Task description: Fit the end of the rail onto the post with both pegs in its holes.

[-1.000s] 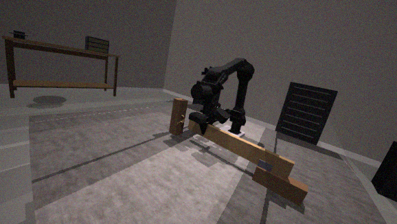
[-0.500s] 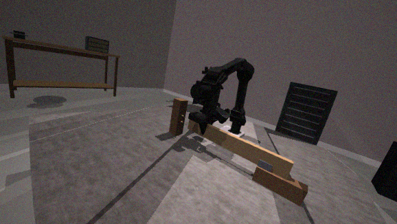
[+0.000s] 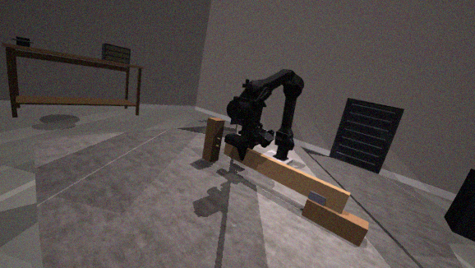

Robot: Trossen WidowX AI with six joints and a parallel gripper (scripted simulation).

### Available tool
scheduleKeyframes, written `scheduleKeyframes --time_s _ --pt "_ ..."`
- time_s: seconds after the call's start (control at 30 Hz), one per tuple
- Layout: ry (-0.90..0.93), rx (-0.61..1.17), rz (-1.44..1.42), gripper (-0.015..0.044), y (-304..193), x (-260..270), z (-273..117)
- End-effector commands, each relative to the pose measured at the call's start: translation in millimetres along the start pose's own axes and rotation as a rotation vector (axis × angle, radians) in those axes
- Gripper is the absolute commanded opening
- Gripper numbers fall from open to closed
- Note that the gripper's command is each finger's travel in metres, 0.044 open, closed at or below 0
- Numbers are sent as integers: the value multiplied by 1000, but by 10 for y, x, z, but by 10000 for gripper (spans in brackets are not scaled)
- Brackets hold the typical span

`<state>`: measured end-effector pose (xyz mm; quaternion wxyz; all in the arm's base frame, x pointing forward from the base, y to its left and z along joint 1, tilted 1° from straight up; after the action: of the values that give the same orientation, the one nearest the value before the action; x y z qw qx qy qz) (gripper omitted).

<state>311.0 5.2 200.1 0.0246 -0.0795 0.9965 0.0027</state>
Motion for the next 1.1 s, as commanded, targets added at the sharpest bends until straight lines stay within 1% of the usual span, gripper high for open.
scheduleKeyframes --time_s 0.0,1.07 --pt "-4 2 -2 0 -20 0 -11" --pt "-4 2 -2 0 -116 3 -14"
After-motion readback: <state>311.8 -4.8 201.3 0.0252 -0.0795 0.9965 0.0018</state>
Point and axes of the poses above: the point midway between the two fingers, 35 mm back from their tips, its own z axis out along the fingers, its own x axis across the jaws, y = z × x, the point moved 10 cm from there along -z, back along the fingers, and after that the axes turned 5 degrees about -z, right-handed, at the moved point
